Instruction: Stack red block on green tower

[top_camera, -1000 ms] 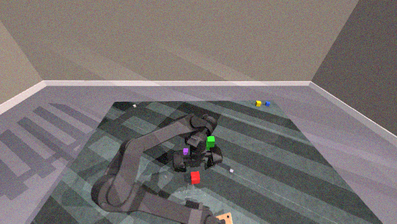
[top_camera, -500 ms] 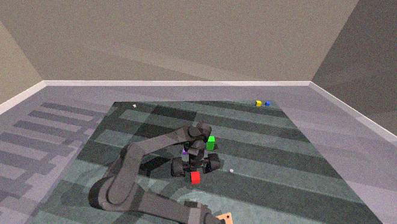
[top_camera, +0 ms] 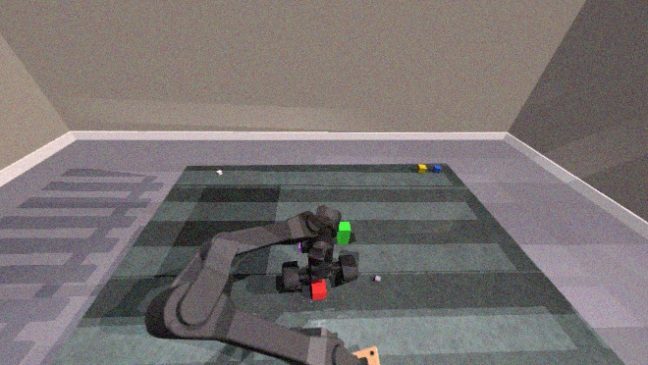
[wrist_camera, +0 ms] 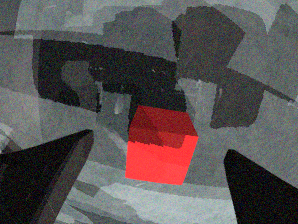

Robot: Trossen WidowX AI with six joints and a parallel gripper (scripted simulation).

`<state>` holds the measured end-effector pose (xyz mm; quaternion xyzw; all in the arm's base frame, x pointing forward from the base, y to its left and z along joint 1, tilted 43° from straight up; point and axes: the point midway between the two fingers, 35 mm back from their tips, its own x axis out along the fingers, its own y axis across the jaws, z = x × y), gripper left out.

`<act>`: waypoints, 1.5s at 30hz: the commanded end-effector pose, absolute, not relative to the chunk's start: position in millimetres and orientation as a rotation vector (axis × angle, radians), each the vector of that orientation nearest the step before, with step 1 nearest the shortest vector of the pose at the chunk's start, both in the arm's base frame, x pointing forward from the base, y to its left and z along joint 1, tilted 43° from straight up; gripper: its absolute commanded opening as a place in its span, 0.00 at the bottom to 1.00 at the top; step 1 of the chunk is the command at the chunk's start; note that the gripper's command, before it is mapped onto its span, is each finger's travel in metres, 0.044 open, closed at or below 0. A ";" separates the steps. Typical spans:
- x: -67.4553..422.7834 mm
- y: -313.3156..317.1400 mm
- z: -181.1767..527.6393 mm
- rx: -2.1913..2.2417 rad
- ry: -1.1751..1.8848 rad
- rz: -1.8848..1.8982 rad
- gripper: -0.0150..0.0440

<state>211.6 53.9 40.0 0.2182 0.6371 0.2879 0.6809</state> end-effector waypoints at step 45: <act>209.8 66.1 28.0 0.501 1.433 0.648 0.34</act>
